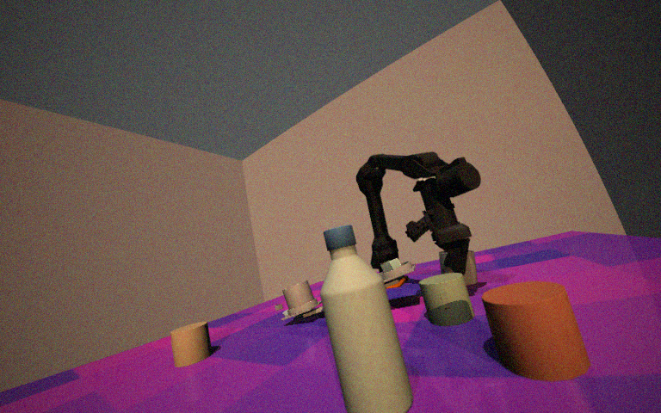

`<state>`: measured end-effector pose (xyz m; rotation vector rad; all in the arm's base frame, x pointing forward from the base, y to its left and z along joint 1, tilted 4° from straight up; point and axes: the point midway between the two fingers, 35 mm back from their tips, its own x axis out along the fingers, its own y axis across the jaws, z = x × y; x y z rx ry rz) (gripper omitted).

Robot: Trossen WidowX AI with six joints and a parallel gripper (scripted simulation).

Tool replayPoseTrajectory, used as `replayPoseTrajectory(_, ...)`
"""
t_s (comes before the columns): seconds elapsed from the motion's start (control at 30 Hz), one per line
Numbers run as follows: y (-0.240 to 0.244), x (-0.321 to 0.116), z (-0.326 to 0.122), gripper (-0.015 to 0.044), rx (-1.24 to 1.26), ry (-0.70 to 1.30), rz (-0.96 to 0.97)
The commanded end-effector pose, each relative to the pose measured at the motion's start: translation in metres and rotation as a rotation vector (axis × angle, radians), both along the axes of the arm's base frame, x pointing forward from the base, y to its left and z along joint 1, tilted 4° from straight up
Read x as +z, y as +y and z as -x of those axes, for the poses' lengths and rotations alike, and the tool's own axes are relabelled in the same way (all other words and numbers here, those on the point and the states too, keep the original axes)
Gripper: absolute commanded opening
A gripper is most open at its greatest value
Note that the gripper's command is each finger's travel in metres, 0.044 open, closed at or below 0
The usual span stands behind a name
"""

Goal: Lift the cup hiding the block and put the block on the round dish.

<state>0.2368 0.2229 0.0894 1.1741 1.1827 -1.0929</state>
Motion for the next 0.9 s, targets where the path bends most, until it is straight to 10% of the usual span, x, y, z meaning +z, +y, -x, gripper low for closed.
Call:
replayPoseTrajectory(0.0, 0.000, -0.005, -0.001, 0.0000, -0.002, -0.006, -0.003)
replayPoseTrajectory(0.5, 0.000, -0.025, -0.003, 0.0000, -0.002, -0.006, -0.003)
replayPoseTrajectory(0.87, 0.000, -0.019, -0.002, 0.0289, -0.004, -0.004, -0.004)
